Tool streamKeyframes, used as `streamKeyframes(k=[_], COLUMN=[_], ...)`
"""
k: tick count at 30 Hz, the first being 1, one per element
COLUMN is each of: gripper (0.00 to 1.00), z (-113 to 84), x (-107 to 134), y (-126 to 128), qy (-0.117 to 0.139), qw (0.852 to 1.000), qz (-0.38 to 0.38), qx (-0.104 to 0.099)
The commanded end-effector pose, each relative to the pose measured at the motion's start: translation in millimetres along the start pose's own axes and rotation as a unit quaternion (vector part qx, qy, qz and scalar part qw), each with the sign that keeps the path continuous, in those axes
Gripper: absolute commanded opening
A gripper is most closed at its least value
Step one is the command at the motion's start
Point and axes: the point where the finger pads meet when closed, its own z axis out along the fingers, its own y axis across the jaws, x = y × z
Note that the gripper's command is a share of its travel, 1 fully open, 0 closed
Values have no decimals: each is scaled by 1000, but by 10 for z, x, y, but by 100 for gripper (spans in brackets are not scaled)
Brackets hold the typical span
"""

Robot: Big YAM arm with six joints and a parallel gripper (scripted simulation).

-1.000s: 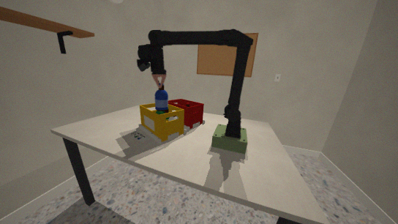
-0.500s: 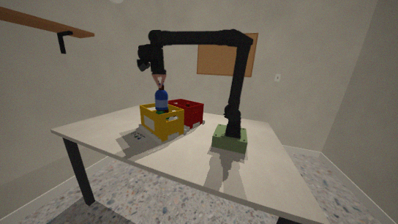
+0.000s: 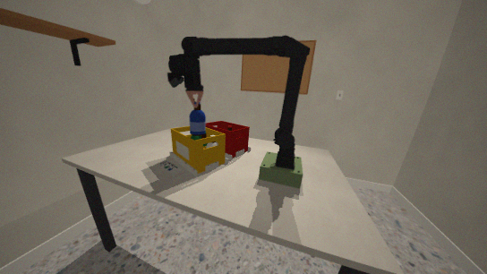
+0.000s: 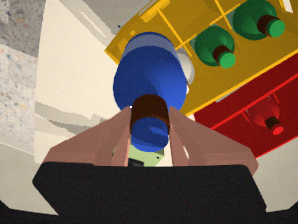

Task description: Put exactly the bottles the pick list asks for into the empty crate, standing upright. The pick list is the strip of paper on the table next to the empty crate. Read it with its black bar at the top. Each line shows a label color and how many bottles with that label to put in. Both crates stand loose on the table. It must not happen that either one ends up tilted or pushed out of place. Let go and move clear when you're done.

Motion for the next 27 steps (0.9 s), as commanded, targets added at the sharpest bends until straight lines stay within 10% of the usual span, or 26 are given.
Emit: streamKeyframes(k=[1, 27], gripper=[0, 0], z=[-578, -495], x=[-148, -181], y=[-36, -78], qy=[-63, -73], qw=[998, 997], qz=[2, -1], qx=[14, 17])
